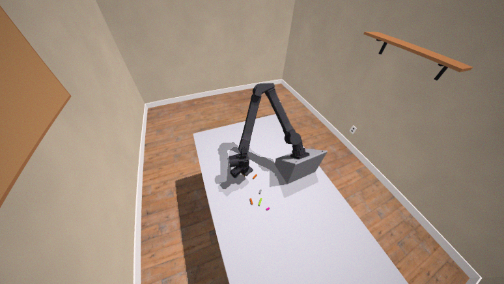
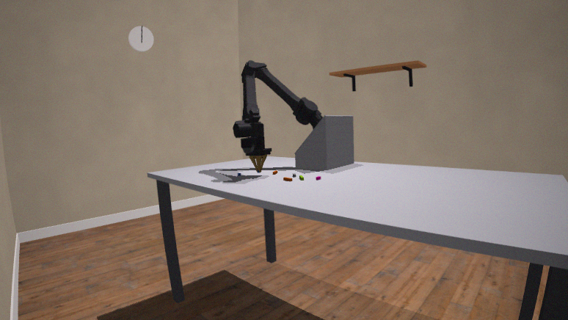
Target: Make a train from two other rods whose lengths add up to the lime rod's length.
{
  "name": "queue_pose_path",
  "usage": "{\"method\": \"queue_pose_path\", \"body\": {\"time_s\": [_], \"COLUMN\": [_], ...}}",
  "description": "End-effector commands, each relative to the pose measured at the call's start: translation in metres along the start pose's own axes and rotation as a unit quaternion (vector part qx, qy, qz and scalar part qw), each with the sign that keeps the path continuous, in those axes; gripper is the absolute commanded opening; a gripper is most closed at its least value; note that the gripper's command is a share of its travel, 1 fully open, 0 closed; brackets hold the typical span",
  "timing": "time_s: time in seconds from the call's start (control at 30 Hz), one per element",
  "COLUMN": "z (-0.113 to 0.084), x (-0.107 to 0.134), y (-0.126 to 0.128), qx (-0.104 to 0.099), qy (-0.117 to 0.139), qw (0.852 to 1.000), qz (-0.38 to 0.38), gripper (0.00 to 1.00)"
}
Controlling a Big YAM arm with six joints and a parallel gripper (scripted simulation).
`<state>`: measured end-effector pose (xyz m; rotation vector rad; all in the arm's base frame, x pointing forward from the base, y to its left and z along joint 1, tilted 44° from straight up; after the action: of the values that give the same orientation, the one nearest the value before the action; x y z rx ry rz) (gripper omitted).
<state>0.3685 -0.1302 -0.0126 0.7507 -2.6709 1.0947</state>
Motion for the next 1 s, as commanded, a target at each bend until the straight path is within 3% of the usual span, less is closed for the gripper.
{"method": "queue_pose_path", "body": {"time_s": [0.0,0.53,0.97], "z": [-0.005,0.013,0.009], "x": [-0.013,-0.004,-0.005], "y": [-0.001,-0.004,-0.006], "qx": [0.005,0.001,0.004], "qy": [-0.011,-0.003,-0.007], "qw": [1.000,1.000,1.000], "qz": [-0.012,-0.001,-0.001], "gripper": [0.05,0.05,0.05]}}
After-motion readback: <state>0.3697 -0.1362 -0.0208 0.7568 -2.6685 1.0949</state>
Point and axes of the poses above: the point where the finger pads meet when closed, its own z axis out along the fingers, its own y axis across the jaws, x = y × z, the point moved 4 cm from there along -z, back along the fingers, and after that the axes turned 8 degrees about -z, right-handed, at the moved point
